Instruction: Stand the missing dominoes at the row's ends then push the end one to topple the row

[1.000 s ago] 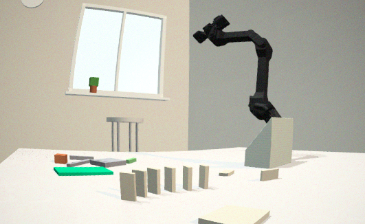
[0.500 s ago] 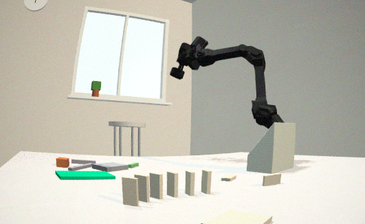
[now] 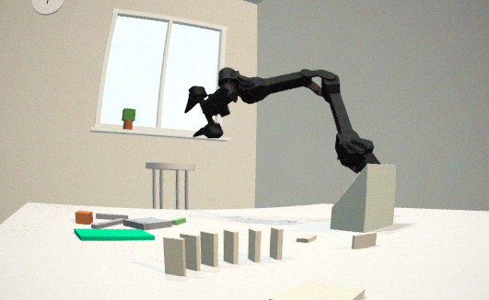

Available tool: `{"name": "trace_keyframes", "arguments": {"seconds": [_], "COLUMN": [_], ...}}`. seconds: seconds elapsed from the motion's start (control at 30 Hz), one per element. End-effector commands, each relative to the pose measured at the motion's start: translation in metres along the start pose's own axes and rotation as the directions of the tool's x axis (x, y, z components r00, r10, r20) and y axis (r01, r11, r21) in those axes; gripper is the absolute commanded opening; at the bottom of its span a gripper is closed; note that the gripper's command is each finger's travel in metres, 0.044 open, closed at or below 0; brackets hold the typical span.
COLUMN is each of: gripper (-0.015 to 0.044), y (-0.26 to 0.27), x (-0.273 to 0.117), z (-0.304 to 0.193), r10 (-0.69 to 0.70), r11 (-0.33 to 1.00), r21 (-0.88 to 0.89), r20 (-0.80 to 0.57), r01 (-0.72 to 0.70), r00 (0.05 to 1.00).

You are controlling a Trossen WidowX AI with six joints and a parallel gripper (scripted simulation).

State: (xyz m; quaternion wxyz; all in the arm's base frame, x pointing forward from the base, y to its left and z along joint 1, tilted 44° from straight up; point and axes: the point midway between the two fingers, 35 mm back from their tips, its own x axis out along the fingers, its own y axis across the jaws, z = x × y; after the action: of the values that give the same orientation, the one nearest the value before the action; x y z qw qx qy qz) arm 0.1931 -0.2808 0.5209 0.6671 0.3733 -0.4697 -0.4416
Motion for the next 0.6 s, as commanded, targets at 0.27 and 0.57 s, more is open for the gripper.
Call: {"name": "trace_keyframes", "arguments": {"seconds": [0.27, 0.57], "gripper": [0.0440, 0.0440], "y": [-0.118, -0.202], "x": [-0.049, -0.137], "z": [-0.165, -0.251], "r10": [-0.345, -0.581], "r11": [0.811, 0.449], "r21": [-0.577, -0.868], "r20": [-0.345, -0.465], "r01": [0.092, -0.213], "r00": [0.873, 0.668]}}
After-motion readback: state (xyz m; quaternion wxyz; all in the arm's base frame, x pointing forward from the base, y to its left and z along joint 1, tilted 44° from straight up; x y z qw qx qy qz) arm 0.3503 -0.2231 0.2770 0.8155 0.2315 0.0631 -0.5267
